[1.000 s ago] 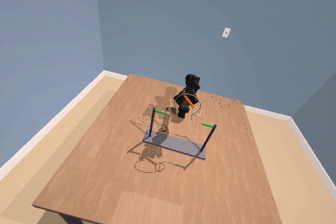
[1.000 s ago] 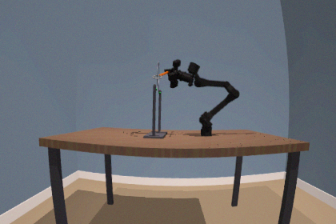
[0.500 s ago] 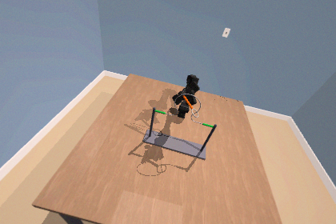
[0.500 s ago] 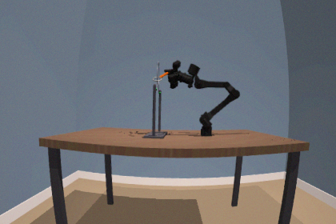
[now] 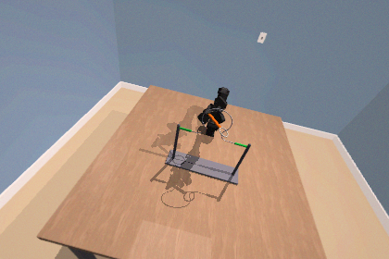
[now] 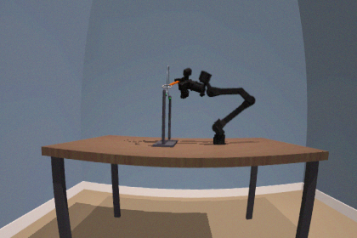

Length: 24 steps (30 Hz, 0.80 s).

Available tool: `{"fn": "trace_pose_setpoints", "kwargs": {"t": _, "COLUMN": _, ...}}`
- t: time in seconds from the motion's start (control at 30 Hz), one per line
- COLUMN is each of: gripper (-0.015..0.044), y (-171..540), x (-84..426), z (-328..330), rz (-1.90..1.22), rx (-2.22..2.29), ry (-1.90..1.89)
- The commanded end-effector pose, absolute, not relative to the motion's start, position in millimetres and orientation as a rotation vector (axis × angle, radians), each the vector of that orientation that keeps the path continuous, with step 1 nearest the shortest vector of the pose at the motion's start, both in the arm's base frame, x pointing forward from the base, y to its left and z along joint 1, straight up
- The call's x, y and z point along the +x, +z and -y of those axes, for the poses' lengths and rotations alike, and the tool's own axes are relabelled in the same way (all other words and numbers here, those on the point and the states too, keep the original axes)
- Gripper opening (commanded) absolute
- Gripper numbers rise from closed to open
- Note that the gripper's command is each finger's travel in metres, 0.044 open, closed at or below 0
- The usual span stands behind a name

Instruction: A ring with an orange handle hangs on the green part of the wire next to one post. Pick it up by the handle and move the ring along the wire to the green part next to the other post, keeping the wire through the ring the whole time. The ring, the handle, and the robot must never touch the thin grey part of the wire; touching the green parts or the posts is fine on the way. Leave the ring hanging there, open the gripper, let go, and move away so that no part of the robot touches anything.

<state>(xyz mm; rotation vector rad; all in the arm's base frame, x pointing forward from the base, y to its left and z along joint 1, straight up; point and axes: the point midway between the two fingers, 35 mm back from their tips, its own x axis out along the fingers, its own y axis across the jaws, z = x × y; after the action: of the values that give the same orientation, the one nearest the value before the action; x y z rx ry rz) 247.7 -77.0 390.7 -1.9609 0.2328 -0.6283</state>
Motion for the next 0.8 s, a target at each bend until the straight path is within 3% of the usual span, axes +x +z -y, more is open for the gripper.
{"fn": "trace_pose_setpoints", "kwargs": {"t": 0.0, "gripper": -0.015, "y": 380.5, "x": 246.4, "z": 81.5, "rz": -0.248, "rx": -1.898, "ry": -0.62}}
{"fn": "trace_pose_setpoints", "kwargs": {"t": 0.77, "gripper": -0.015, "y": 295.7, "x": 247.4, "z": 88.4, "rz": -0.359, "rx": -1.366, "ry": -0.502}}
